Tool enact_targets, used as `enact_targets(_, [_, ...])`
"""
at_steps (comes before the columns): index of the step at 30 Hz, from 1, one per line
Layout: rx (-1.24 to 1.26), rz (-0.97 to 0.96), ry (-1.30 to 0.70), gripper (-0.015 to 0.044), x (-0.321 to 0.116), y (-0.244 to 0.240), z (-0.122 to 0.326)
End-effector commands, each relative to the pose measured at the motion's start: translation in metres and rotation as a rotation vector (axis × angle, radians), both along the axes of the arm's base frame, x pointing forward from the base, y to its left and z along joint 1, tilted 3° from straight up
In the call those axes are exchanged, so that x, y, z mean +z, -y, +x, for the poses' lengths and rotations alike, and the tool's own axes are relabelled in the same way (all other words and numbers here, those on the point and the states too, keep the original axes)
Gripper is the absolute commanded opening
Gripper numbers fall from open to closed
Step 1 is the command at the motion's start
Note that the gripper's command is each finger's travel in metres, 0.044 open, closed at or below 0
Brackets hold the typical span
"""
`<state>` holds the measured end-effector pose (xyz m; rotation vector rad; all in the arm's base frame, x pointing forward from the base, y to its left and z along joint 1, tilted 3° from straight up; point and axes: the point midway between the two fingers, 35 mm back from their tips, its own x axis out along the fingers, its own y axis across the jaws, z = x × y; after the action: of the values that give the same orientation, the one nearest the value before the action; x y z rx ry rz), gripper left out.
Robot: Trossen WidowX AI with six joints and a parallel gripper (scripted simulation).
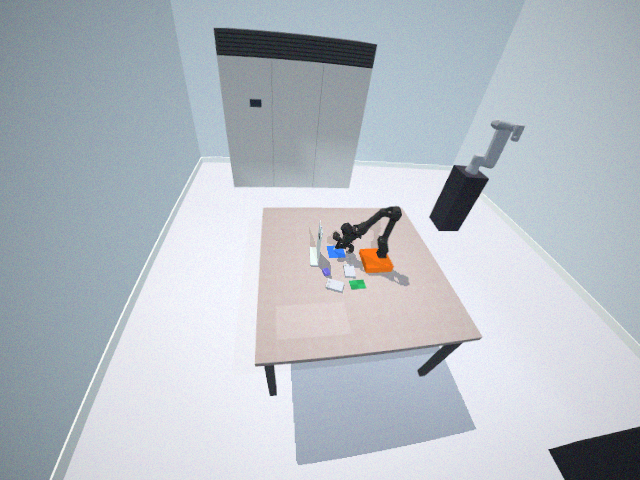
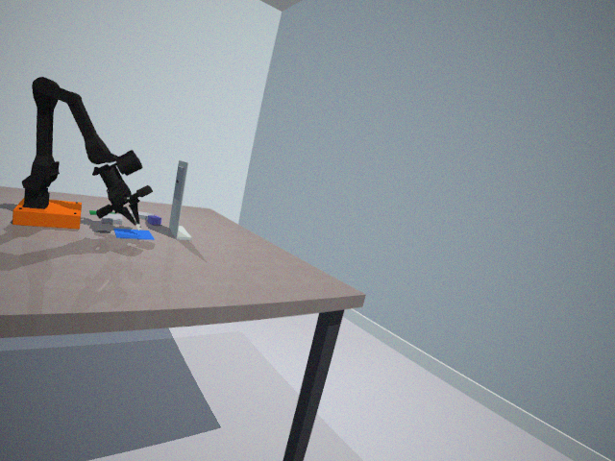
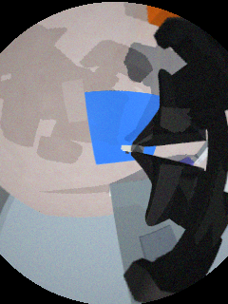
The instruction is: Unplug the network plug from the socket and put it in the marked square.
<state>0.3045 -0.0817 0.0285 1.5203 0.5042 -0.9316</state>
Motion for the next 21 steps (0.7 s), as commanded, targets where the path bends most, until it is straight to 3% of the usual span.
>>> enact_targets(1, [0.004,0.003,-0.005,0.0,-0.0085,-0.0007,-0.0023])
enact_targets(21, [-0.001,0.003,-0.004,0.0,-0.0154,0.0011,-0.0016])
